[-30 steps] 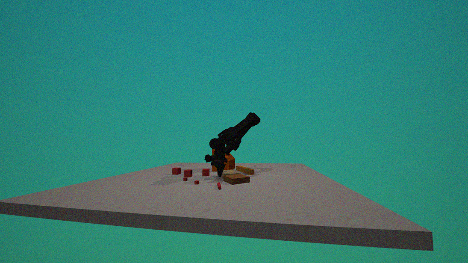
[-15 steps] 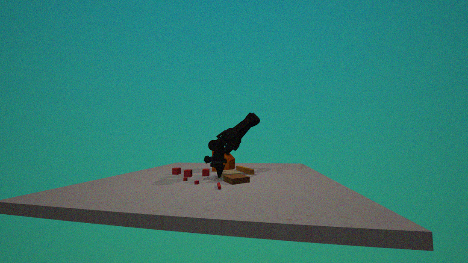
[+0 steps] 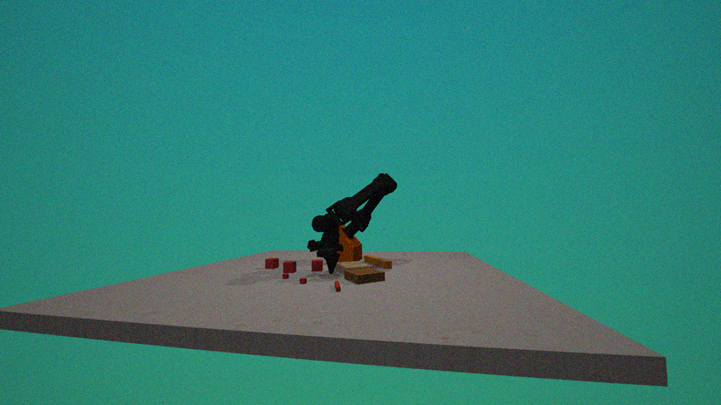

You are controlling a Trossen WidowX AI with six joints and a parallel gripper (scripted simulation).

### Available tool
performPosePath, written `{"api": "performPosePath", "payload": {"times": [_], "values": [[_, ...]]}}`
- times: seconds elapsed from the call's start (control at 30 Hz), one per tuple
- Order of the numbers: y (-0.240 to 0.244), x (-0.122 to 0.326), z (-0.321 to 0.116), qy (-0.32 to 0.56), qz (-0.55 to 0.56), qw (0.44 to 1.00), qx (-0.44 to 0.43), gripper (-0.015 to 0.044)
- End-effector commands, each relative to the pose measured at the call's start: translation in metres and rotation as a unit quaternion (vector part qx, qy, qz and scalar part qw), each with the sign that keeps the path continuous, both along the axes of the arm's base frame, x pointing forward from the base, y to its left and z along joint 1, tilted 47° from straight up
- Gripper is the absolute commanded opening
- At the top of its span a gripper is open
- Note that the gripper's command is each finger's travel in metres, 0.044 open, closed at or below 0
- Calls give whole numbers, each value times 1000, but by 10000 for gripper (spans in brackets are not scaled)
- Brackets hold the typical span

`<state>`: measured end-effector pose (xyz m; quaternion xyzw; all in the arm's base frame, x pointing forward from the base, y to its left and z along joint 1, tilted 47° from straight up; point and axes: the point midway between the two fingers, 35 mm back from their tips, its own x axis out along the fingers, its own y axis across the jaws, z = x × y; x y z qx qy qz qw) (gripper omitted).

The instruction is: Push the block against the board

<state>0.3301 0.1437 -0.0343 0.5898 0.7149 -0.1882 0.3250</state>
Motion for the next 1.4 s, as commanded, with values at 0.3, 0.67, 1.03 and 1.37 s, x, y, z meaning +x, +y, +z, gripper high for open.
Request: {"api": "performPosePath", "payload": {"times": [0.3,0.67,1.03,1.37], "values": [[-39,8,22,-1,0,1000,2,0],[-45,3,36,-45,41,998,9,0],[-37,-13,51,-181,170,968,24,0],[-30,-28,63,-298,282,911,38,0]]}}
